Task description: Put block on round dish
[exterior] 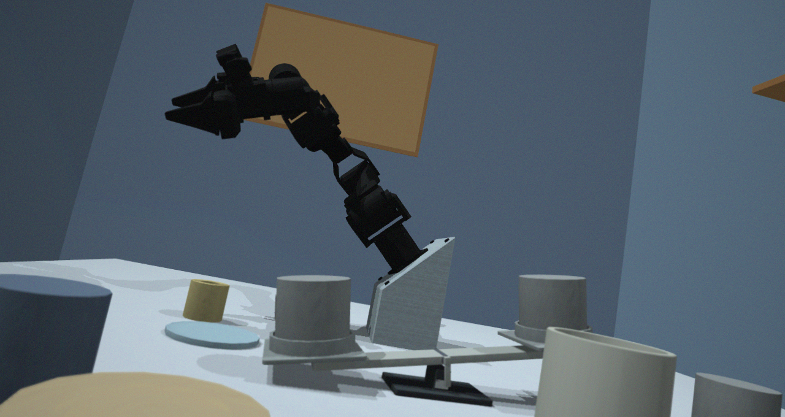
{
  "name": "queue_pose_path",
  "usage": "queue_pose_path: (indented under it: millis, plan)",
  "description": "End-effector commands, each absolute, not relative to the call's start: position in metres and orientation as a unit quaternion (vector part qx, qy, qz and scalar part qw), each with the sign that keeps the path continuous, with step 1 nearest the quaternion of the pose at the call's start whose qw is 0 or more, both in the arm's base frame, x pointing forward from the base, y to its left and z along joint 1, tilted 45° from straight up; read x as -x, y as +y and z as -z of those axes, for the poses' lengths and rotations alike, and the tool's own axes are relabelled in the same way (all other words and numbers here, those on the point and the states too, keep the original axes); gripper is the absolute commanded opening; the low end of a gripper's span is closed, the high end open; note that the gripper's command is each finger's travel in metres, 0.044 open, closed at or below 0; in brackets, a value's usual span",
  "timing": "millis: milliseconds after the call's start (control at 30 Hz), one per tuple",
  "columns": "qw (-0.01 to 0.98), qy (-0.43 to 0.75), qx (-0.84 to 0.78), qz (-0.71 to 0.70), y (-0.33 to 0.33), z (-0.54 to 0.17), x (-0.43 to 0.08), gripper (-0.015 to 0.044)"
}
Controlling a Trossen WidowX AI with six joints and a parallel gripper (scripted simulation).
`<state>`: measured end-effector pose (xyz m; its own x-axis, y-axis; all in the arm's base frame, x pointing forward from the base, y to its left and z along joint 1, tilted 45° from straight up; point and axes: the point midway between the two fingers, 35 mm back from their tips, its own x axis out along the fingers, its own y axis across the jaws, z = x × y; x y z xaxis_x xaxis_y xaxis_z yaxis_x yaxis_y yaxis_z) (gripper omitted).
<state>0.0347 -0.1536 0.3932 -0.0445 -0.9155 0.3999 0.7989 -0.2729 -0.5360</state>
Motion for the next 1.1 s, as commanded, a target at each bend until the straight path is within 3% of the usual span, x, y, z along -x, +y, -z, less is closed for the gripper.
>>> queue_pose_path:
  millis: [0, 567, 1067]
  plan:
    - [0.598, 0.083, 0.348, 0.717, -0.154, -0.393, -0.035, 0.0426]
    - [0.755, 0.084, 0.343, 0.553, -0.146, -0.356, -0.154, 0.044]
    - [0.869, 0.167, 0.298, 0.357, -0.081, -0.268, -0.247, 0.044]
